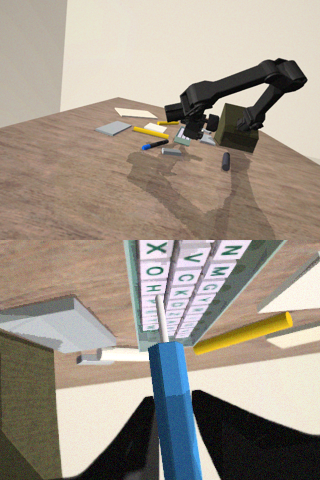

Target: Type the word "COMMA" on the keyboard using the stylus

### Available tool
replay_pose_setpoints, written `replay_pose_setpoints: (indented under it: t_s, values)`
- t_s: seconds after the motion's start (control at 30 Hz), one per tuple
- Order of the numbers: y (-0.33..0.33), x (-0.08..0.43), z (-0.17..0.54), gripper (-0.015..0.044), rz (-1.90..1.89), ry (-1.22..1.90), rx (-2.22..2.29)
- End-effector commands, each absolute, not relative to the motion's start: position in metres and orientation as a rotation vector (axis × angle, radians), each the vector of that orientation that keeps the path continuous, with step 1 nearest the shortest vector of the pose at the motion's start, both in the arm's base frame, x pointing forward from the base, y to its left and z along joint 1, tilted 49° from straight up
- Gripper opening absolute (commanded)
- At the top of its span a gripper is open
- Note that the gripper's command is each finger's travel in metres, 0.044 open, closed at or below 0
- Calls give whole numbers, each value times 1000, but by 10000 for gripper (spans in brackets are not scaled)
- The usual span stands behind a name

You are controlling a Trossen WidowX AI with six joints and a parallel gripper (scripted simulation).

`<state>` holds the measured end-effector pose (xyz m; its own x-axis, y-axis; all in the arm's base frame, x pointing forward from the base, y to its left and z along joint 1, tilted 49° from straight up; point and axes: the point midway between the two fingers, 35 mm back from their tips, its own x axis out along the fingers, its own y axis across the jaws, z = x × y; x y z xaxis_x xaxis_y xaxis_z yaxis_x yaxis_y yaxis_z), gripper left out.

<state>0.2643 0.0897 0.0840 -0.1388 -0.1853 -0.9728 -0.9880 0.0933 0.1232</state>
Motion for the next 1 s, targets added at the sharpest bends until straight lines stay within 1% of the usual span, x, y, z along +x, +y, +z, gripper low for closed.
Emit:
replay_pose_setpoints:
  t_s: [0.0,0.97]
  values:
    - [91,264,81,81,1148,1494,-1214]
    - [98,264,76,81,1149,1494,-1213]
